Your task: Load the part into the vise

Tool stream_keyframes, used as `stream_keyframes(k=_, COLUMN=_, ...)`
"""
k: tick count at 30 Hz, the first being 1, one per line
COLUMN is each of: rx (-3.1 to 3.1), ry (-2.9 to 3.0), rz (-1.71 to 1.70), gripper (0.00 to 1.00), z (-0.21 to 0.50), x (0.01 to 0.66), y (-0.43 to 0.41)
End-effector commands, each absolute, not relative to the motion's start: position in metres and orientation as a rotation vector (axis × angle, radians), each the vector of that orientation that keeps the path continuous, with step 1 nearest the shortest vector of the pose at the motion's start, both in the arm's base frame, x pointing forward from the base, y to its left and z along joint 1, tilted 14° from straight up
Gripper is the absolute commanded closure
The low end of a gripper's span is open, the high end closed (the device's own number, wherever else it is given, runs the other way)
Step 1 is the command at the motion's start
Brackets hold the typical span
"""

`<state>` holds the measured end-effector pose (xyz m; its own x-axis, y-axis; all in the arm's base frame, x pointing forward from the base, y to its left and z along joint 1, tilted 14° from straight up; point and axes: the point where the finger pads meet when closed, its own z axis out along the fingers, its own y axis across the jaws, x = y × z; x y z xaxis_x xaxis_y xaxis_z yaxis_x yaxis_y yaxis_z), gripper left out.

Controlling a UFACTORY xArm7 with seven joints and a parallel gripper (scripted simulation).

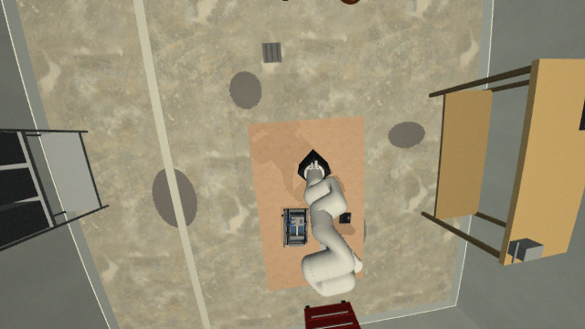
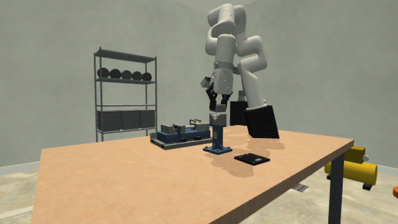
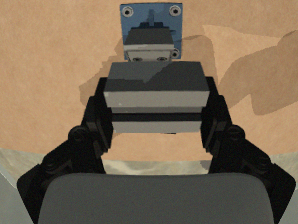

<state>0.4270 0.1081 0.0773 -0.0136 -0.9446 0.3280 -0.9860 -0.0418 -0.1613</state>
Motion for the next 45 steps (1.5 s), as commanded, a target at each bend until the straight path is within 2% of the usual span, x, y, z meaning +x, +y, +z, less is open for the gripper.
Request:
stream_keyframes(k=1, rx=2.148, ry=-2.109, rz=0.501, gripper=1.00, z=0.0786, x=0.4279, y=0.1087)
stream_keyframes(k=45, rx=2.232, ry=-2.169, rz=0.380, gripper=1.00, z=0.0790, x=0.4280, y=0.1073)
